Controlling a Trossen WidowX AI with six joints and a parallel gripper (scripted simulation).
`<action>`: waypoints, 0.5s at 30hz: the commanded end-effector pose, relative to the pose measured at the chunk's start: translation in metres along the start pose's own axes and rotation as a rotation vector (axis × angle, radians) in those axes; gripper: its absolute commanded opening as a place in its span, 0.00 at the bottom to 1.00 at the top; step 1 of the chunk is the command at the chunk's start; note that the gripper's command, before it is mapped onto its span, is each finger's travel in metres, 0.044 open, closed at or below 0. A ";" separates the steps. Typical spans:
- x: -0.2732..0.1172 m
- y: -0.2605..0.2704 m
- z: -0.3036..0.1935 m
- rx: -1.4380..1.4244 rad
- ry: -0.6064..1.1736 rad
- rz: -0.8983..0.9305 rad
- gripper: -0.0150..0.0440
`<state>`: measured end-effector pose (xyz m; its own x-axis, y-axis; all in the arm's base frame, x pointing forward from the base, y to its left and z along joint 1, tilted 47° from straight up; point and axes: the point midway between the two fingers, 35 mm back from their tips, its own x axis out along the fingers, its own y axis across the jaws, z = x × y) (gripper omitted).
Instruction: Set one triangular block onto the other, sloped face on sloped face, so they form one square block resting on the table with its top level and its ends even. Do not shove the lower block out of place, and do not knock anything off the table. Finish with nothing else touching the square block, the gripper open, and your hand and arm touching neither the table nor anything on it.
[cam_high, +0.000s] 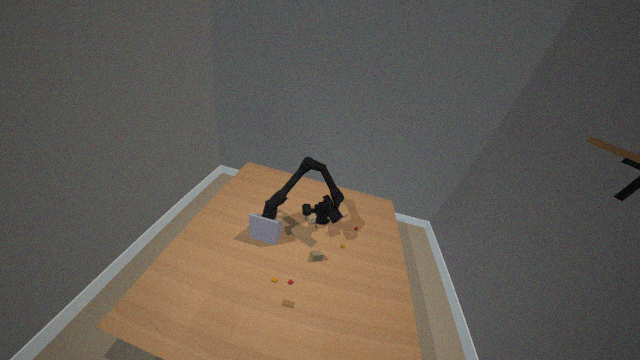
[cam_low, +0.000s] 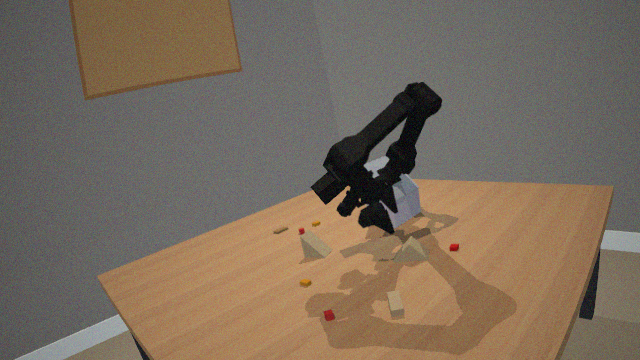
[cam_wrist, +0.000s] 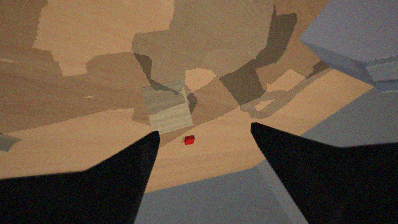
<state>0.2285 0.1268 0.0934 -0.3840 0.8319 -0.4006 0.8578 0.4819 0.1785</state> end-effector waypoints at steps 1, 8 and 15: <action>-0.020 0.019 0.013 -0.016 0.140 0.236 1.00; -0.019 0.019 0.014 -0.017 0.139 0.236 1.00; 0.014 0.028 0.018 -0.037 0.105 0.232 1.00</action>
<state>0.2558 0.1343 0.0797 -0.2124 0.9458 -0.2458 0.9193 0.2787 0.2780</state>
